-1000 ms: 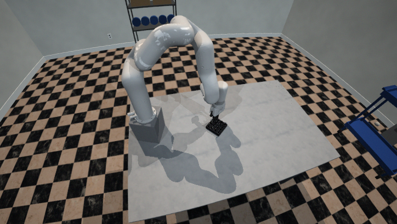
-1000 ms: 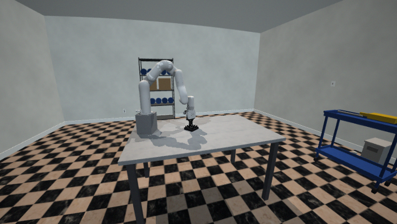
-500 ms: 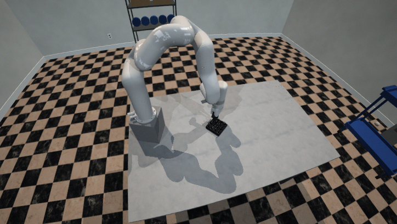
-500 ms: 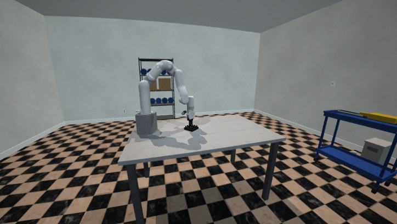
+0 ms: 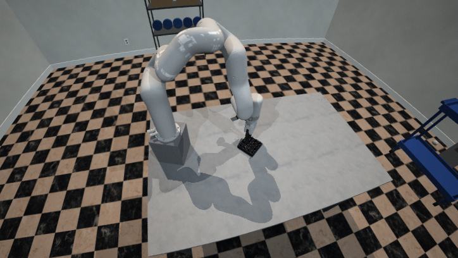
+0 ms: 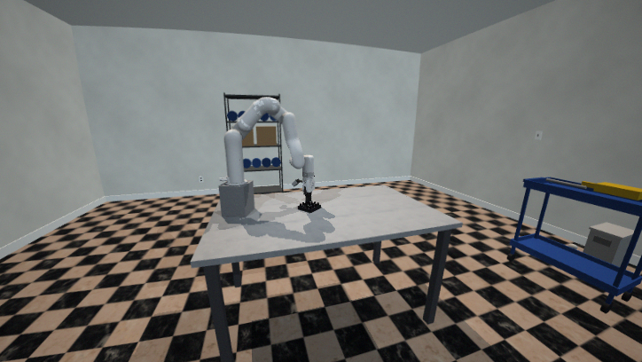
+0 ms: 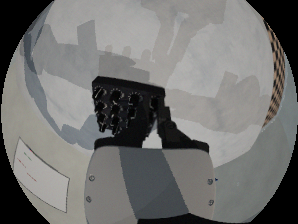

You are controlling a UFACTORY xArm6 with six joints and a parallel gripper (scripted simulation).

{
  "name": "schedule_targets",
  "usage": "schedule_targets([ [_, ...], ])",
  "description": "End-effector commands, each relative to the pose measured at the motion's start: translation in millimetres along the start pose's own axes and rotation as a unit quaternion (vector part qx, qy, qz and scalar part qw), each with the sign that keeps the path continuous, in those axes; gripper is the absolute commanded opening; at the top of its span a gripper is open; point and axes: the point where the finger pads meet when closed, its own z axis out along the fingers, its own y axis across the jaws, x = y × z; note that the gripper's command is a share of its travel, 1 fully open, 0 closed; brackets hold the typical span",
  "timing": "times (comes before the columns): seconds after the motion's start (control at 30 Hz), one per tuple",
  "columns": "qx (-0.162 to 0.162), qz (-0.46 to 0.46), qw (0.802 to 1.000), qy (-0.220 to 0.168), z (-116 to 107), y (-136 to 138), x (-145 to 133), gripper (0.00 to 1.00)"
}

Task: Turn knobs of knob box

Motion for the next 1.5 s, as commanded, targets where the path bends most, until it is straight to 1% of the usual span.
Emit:
schedule_targets([
  [0.0, -0.002, -0.001, 1.0, 0.0, -1.1, 1.0, -1.2, 0.08],
  [0.23, -0.002, -0.001, 1.0, 0.0, -1.1, 1.0, -1.2, 0.08],
  [0.27, -0.002, -0.001, 1.0, 0.0, -1.1, 1.0, -1.2, 0.19],
  [1.03, -0.002, -0.001, 1.0, 0.0, -2.4, 1.0, -1.2, 0.19],
  [1.2, -0.002, -0.001, 1.0, 0.0, -6.6, 1.0, -1.3, 0.19],
  [1.47, -0.002, -0.001, 1.0, 0.0, -27.2, 0.9, -1.3, 0.19],
])
